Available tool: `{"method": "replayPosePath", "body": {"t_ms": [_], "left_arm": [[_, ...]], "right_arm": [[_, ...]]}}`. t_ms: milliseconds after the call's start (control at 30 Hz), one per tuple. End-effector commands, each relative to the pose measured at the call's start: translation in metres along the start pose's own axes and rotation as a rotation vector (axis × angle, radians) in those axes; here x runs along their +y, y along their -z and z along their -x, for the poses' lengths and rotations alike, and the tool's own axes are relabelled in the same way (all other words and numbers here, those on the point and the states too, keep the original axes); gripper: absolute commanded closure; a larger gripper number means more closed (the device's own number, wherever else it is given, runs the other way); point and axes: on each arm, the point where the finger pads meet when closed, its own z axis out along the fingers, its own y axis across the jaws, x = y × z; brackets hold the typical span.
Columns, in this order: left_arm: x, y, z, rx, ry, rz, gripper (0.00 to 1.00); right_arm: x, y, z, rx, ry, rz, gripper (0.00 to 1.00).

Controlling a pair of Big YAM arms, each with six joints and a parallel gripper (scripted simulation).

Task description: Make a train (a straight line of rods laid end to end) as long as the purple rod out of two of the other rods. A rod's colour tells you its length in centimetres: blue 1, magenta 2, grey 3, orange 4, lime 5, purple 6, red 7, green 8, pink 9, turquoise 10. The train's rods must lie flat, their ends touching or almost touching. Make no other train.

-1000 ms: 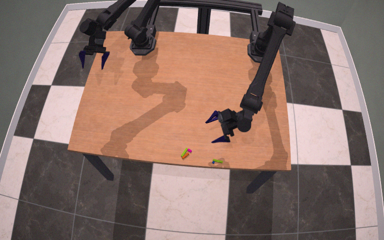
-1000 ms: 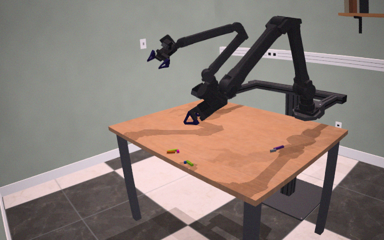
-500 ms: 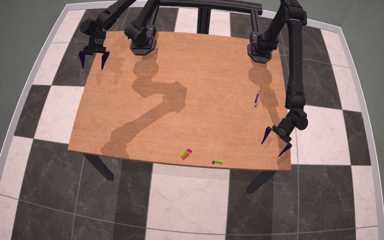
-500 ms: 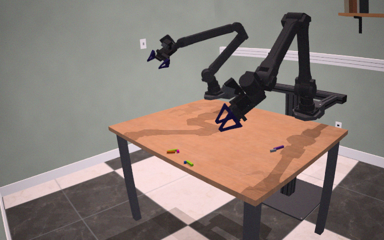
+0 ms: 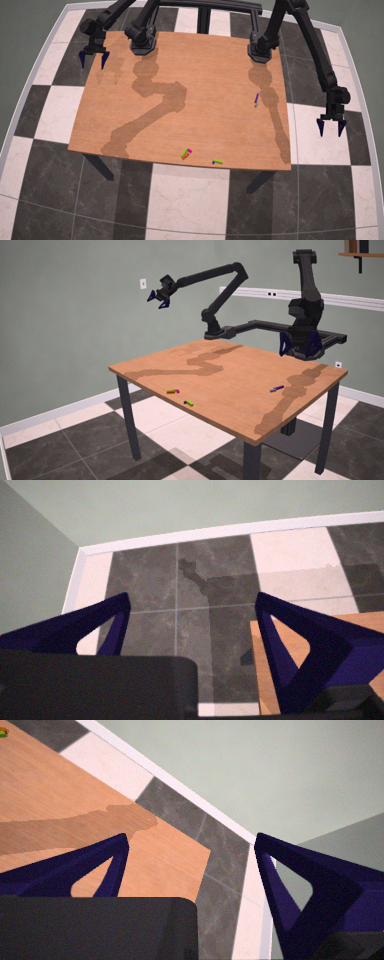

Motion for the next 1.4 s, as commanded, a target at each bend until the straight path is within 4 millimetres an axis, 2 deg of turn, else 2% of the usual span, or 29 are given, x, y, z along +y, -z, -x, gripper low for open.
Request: {"method": "replayPosePath", "body": {"t_ms": [0, 167, 333, 400, 533, 667, 900, 967, 1167, 1367], "left_arm": [[0.052, 0.031, 0.008, -0.035, 0.066, 0.119, 0.00], [0.134, 0.092, -0.002, -0.042, 0.143, 0.325, 0.00], [0.200, 0.160, -0.014, -0.053, 0.211, 0.520, 0.00], [0.200, 0.160, -0.014, -0.053, 0.211, 0.520, 0.00], [0.241, 0.217, -0.023, -0.064, 0.258, 0.667, 0.00], [0.272, 0.274, -0.032, -0.078, 0.298, 0.804, 0.00], [0.306, 0.367, -0.044, -0.104, 0.353, 1.017, 0.00], [0.306, 0.367, -0.044, -0.104, 0.353, 1.017, 0.00], [0.320, 0.435, -0.052, -0.126, 0.385, 1.169, 0.00], [0.324, 0.490, -0.057, -0.147, 0.407, 1.292, 0.00]], "right_arm": [[-0.015, 0.004, 0.015, -0.020, 0.026, -0.025, 0.00], [-0.015, 0.004, 0.015, -0.020, 0.026, -0.025, 0.00], [-0.015, 0.004, 0.015, -0.020, 0.026, -0.025, 0.00], [-0.015, 0.004, 0.015, -0.020, 0.026, -0.025, 0.00], [-0.015, 0.004, 0.015, -0.020, 0.026, -0.025, 0.00], [-0.015, 0.004, 0.015, -0.020, 0.026, -0.025, 0.00], [-0.015, 0.004, 0.015, -0.020, 0.026, -0.025, 0.00], [-0.015, 0.004, 0.015, -0.020, 0.026, -0.025, 0.00], [-0.015, 0.004, 0.015, -0.020, 0.026, -0.025, 0.00], [-0.015, 0.004, 0.015, -0.020, 0.026, -0.025, 0.00]]}}
